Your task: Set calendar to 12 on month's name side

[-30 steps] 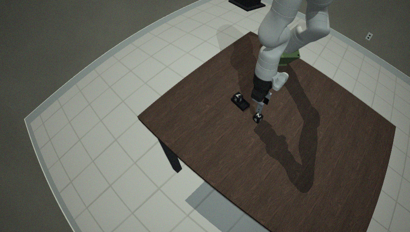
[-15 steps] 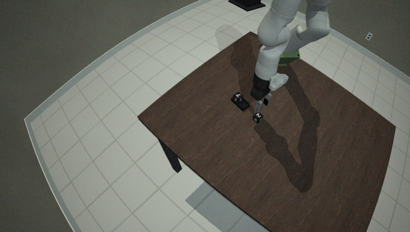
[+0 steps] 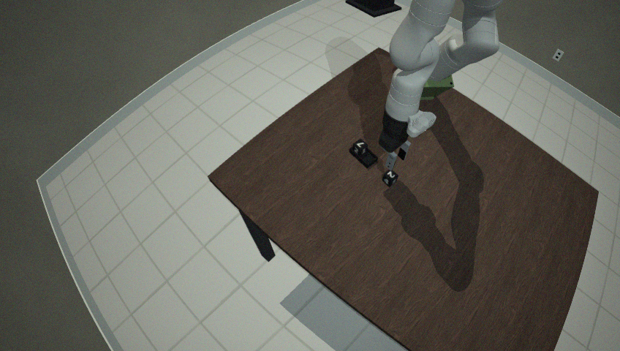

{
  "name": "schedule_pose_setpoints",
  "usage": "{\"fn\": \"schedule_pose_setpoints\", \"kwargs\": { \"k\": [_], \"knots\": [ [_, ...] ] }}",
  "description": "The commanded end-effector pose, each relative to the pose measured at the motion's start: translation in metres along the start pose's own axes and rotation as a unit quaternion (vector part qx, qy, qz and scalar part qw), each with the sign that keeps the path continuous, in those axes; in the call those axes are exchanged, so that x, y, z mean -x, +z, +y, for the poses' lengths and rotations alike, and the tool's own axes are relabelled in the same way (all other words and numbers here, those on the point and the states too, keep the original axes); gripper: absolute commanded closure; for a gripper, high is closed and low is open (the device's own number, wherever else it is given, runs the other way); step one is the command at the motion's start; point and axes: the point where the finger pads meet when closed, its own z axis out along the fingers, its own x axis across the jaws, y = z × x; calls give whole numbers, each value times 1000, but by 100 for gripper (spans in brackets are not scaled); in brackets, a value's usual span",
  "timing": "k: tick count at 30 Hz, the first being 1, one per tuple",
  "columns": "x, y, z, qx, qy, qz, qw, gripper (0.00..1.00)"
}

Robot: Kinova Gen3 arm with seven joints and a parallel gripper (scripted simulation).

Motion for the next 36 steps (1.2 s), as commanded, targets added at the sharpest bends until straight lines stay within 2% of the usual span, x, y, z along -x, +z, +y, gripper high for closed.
{"fn": "schedule_pose_setpoints", "kwargs": {
  "k": [1, 36],
  "knots": [
    [0, 0, 0, 0, 0, 0, 1000, 10],
    [0, 4, 0, 0, 0, 1, 1000, 10]
  ]
}}
